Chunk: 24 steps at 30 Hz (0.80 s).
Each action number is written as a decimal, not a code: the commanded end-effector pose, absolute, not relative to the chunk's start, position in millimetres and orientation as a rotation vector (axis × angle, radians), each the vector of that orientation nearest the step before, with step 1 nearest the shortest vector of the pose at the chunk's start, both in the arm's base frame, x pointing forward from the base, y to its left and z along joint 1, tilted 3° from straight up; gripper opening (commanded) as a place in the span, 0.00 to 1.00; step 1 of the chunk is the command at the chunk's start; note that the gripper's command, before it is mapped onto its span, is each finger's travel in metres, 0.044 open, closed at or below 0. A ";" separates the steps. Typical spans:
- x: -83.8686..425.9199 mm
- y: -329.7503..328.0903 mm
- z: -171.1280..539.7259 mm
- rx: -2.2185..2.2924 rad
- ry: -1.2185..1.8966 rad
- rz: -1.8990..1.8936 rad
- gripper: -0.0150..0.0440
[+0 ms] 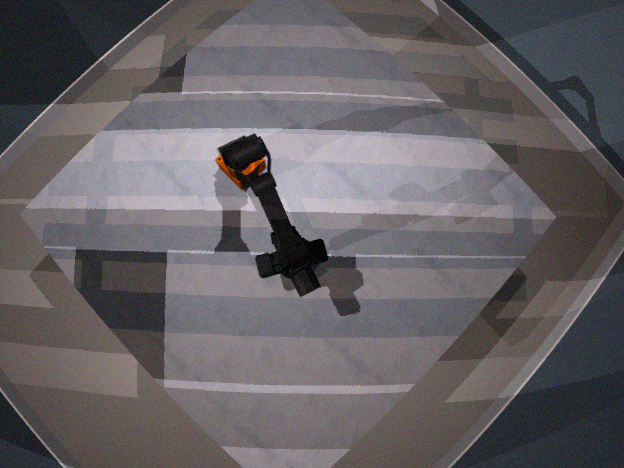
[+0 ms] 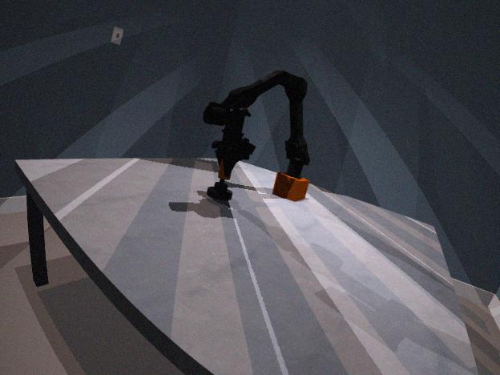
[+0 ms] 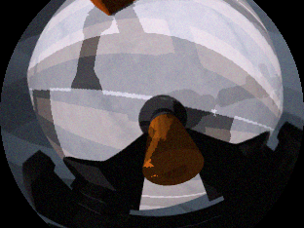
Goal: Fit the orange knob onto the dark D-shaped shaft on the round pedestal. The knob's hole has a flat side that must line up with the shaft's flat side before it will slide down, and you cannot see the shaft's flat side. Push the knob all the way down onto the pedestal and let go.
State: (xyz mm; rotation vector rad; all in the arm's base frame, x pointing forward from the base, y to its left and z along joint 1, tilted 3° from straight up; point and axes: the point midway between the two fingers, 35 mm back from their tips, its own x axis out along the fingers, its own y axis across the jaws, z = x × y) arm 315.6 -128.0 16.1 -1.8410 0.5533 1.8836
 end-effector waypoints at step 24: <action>316.3 -128.9 17.4 -1.856 0.551 1.880 0.25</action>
